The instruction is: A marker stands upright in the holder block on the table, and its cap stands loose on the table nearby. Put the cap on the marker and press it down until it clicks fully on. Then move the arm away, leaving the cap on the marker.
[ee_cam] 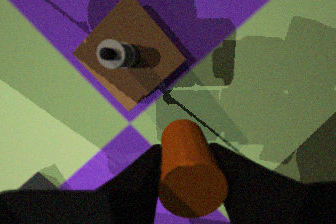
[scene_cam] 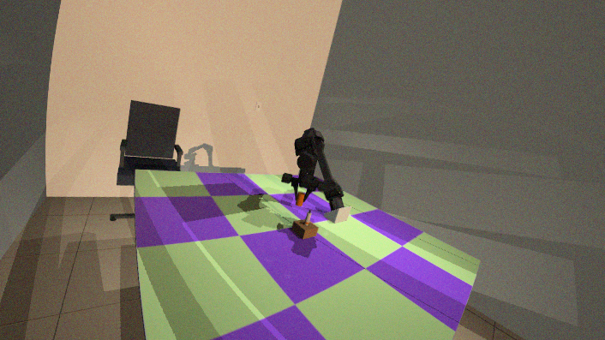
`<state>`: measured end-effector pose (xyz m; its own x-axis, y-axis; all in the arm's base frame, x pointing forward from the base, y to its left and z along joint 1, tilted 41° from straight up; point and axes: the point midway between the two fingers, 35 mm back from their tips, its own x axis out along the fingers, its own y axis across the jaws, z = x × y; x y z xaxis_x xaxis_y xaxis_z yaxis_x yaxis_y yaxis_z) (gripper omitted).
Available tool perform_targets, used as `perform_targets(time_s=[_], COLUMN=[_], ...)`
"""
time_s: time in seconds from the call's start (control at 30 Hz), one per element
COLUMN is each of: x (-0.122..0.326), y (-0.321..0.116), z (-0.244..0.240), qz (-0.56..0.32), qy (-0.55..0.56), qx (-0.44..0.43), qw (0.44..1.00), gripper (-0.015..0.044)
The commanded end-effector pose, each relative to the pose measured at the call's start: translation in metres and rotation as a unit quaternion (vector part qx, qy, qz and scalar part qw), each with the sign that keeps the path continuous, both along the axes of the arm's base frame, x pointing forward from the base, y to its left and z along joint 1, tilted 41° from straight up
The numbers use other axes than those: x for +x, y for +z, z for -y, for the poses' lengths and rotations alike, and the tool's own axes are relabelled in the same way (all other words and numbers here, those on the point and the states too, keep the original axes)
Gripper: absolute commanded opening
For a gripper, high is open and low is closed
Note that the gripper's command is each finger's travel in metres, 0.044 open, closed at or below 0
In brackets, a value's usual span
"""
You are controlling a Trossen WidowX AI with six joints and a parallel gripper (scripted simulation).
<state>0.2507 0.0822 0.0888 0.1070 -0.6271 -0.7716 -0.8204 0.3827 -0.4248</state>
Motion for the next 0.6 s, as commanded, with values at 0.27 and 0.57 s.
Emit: perform_targets(time_s=[0.27,0.57], x=[0.0,-0.005], y=[-0.011,-0.022], z=[-0.04,-0.069], qz=[0.002,0.004], qy=[-0.002,-0.005], qx=[0.002,-0.003], qw=[1.0,1.0], gripper=[0.0,0.0])
